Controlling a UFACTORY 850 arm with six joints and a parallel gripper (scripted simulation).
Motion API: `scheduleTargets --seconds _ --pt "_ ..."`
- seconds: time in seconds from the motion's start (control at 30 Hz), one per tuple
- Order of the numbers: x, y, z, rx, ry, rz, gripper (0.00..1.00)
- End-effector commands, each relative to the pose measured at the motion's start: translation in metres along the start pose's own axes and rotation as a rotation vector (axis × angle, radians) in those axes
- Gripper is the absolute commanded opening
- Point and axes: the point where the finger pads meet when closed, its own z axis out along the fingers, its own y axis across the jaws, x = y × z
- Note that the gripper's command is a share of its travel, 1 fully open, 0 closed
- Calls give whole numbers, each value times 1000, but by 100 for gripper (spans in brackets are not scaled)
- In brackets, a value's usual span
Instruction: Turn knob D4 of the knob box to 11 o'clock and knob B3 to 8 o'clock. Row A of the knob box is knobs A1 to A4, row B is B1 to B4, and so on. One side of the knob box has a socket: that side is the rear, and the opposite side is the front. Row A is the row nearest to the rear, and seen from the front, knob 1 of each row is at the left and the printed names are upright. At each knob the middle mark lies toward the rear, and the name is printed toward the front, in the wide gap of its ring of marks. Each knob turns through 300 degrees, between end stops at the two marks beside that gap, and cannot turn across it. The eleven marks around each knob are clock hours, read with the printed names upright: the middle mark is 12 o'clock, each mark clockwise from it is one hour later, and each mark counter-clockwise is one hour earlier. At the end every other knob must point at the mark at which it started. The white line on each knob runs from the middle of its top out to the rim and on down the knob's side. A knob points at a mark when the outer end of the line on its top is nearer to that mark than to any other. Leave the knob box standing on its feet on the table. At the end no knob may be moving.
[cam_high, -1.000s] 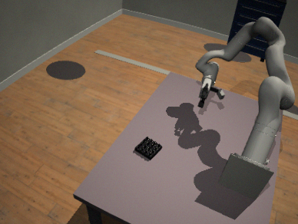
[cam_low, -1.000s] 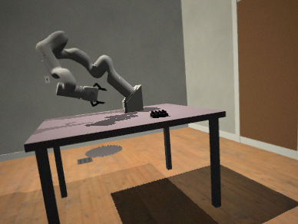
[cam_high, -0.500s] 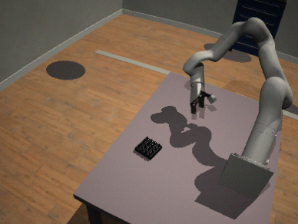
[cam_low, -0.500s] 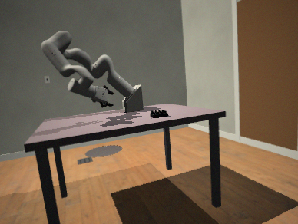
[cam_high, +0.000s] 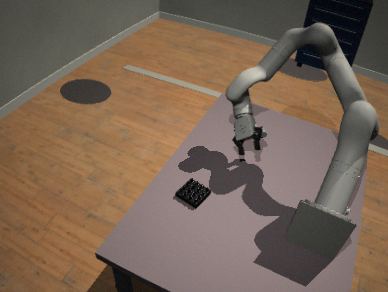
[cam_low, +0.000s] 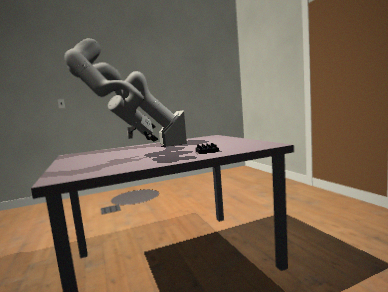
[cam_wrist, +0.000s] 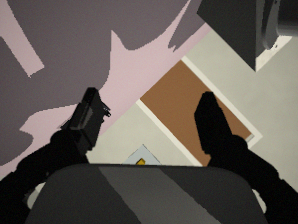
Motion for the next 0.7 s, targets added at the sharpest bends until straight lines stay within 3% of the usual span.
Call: scheduleTargets --seconds 0.0,0.53,0.6,0.67 --pt "-9 -8 7 21 75 -96 100" --pt "-58 -46 33 99 378 -531 100" --pt "-58 -46 33 99 378 -531 100" --pt "-72 -54 38 113 443 -627 100"
